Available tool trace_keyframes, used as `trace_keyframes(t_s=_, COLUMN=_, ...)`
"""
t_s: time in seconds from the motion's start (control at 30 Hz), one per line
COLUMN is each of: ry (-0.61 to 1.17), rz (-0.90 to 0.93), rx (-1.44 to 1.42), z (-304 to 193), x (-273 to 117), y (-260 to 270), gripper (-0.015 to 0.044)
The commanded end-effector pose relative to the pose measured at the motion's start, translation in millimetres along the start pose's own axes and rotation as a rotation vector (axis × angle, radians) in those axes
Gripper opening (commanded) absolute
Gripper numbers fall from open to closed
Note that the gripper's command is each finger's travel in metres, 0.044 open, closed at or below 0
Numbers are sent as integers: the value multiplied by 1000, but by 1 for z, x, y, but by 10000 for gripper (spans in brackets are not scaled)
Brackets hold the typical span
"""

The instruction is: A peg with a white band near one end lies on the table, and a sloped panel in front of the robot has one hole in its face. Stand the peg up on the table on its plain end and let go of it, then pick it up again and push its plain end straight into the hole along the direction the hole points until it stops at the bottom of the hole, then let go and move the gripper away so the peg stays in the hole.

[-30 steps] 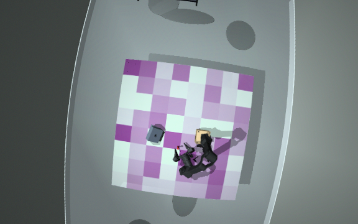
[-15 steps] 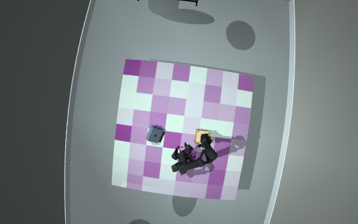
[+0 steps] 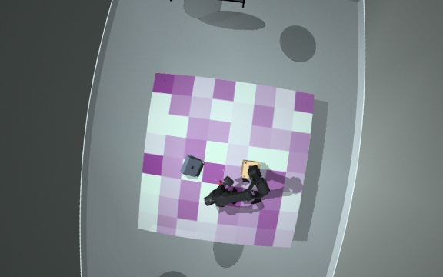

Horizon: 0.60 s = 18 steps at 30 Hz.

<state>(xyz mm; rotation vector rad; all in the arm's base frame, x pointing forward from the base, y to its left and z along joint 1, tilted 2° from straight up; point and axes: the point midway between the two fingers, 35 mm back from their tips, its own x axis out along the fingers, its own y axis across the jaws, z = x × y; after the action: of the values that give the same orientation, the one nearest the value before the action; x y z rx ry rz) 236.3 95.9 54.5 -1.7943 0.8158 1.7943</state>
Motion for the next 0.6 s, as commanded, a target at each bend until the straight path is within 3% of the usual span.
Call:
trace_keyframes(t_s=0.0, ry=-48, rz=-74, rx=-29, z=-3, x=-5, y=-9, gripper=440)
trace_keyframes(t_s=0.57, ry=-50, rz=-79, rx=-67, z=-2, x=14, y=-11, gripper=440)
